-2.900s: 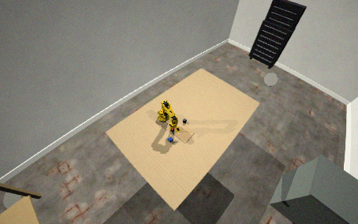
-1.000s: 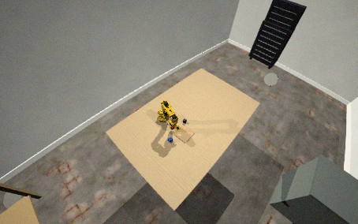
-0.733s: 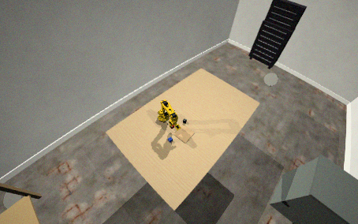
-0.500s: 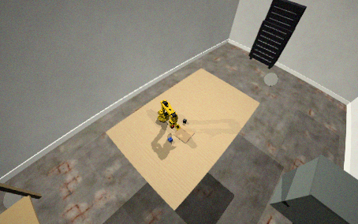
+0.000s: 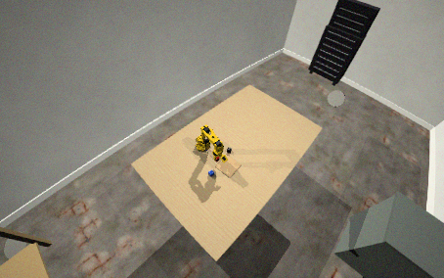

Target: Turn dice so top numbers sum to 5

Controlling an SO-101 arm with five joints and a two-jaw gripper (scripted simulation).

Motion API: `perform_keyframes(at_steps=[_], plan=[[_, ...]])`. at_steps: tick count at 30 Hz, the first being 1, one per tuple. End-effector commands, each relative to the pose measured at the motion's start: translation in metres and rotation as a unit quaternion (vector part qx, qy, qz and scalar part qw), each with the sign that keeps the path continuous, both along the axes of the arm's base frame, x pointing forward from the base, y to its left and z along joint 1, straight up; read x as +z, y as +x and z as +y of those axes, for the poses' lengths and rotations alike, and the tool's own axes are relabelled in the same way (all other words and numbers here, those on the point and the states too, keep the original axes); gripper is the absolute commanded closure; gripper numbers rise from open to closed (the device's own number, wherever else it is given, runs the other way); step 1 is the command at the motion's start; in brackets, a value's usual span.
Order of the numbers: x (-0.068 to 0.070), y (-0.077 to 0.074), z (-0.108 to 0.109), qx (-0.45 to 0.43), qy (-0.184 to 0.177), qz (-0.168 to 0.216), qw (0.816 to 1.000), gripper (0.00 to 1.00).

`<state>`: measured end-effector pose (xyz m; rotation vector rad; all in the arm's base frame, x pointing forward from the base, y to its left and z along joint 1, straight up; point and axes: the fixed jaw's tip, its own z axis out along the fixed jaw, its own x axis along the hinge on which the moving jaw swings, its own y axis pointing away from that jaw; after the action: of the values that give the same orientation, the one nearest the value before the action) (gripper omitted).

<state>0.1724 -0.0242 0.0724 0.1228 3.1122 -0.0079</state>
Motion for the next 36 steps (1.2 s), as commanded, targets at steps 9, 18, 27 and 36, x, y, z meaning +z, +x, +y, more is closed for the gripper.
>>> perform_keyframes(at_steps=[9,18,27,36], plan=[[0.010,0.069,0.018,0.072,-0.006,-0.048,0.996,1.00],[0.000,0.099,0.036,0.111,-0.006,-0.068,0.991,1.00],[-0.009,0.113,0.048,0.134,-0.006,-0.083,0.988,1.00],[-0.009,0.114,0.048,0.135,-0.006,-0.084,0.987,1.00]])
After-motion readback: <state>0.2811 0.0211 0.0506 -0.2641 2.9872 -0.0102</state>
